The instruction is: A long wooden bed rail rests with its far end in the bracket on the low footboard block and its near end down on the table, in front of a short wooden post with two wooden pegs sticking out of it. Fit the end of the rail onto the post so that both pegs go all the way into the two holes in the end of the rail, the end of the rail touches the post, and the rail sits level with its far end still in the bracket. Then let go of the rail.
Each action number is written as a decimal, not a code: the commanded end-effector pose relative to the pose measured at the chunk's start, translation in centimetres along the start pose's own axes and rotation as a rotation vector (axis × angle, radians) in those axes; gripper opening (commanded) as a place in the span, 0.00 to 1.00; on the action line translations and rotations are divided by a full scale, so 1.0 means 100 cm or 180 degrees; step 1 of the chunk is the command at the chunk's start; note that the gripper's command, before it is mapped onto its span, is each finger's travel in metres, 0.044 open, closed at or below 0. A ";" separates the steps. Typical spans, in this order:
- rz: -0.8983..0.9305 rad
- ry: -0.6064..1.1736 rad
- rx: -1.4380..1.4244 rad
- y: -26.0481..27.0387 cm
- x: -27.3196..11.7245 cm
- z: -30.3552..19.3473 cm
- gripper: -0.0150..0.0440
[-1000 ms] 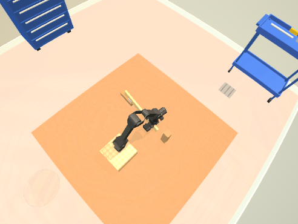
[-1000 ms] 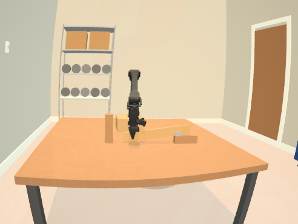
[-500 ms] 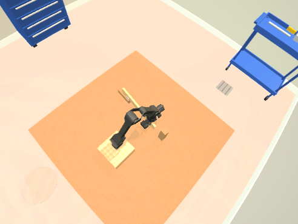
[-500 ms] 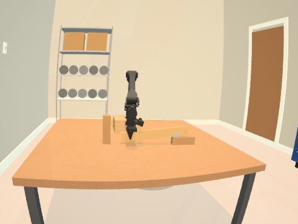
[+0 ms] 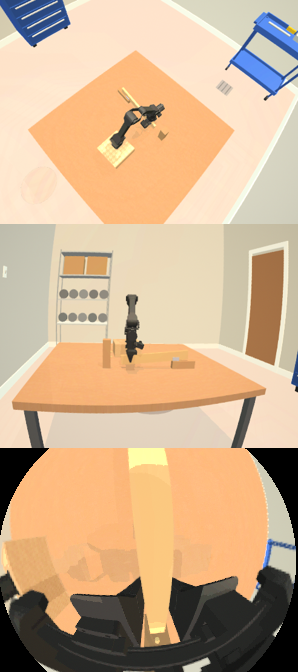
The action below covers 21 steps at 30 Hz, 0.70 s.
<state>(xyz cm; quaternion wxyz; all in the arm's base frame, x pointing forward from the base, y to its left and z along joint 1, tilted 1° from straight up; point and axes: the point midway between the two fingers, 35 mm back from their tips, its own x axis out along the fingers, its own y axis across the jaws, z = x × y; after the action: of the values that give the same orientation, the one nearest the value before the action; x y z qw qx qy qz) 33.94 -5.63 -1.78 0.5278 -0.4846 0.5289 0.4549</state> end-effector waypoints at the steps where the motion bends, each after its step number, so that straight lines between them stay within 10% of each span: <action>1: -0.0032 -0.0029 0.0003 -0.002 -0.006 0.001 0.25; 21: -0.0032 -0.0029 0.0003 -0.003 -0.016 0.001 0.25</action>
<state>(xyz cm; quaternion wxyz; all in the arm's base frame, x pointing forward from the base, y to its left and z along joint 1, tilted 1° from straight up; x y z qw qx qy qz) 33.96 -5.61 -0.74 0.5273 -0.4847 0.5289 0.4552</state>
